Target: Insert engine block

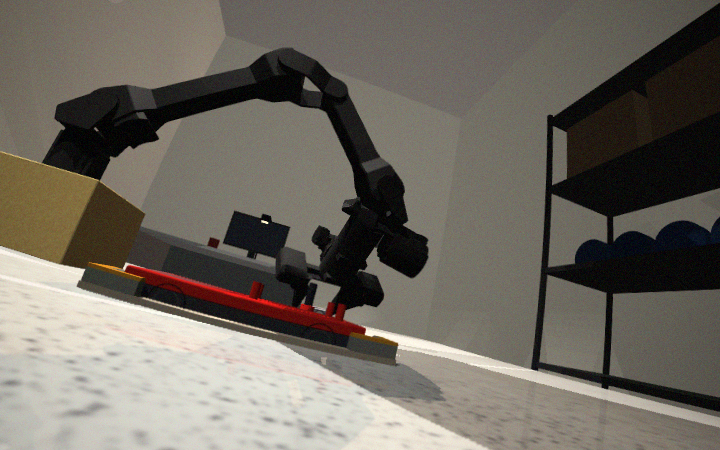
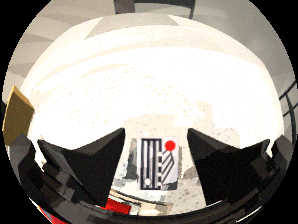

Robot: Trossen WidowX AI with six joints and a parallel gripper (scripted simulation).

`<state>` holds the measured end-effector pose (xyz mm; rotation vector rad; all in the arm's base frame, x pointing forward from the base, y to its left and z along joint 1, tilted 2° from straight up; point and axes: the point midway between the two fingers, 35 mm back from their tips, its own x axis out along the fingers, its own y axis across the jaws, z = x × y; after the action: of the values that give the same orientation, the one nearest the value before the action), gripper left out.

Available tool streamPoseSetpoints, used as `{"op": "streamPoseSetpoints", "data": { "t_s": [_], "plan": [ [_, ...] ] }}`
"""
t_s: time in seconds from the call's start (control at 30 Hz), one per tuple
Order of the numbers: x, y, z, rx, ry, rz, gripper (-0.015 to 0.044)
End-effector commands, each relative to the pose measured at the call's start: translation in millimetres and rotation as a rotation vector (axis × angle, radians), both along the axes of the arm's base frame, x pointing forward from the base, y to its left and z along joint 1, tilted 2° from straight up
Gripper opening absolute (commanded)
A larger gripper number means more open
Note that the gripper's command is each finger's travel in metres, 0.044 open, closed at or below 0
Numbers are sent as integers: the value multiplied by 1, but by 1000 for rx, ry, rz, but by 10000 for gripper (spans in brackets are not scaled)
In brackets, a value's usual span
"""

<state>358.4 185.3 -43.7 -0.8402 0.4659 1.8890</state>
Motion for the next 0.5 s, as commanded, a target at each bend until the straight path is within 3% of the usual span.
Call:
{"op": "streamPoseSetpoints", "data": {
  "t_s": [0.0, 0.07, 0.47],
  "plan": [
    [0, 0, 0, 0, 0, 0, 394],
    [0, 0, 0, 0, 0, 0, 440],
    [8, -17, 18, -6, 3, 1, 440]
  ]
}}
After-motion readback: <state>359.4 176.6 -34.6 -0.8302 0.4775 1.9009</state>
